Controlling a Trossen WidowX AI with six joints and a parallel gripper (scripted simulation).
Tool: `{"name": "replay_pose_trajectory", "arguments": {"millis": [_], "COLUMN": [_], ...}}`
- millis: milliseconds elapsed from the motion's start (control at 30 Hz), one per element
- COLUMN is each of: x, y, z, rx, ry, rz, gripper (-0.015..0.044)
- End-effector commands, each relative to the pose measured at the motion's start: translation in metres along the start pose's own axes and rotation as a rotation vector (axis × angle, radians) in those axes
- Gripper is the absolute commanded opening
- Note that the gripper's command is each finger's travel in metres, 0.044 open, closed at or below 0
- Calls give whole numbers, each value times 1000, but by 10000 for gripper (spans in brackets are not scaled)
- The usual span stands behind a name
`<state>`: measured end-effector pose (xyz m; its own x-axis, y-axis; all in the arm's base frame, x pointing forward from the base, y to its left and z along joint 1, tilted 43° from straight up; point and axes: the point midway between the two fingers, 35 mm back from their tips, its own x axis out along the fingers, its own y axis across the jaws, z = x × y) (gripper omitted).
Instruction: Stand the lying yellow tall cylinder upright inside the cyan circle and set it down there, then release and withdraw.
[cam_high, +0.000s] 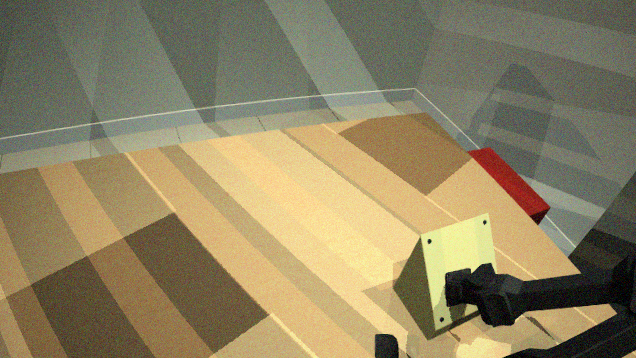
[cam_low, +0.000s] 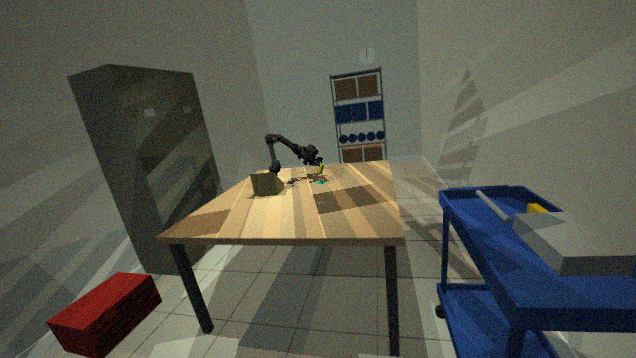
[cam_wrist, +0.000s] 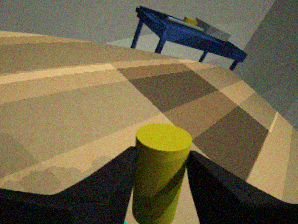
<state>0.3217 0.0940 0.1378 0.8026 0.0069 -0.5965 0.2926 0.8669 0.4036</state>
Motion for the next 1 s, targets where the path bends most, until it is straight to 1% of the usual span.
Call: {"name": "replay_pose_trajectory", "arguments": {"millis": [0, 967], "x": [-3, -21], "y": [-1, -3], "z": [1, 5], "rx": [24, 157], "ry": [-36, -211], "rz": [6, 68], "gripper": [105, 105]}}
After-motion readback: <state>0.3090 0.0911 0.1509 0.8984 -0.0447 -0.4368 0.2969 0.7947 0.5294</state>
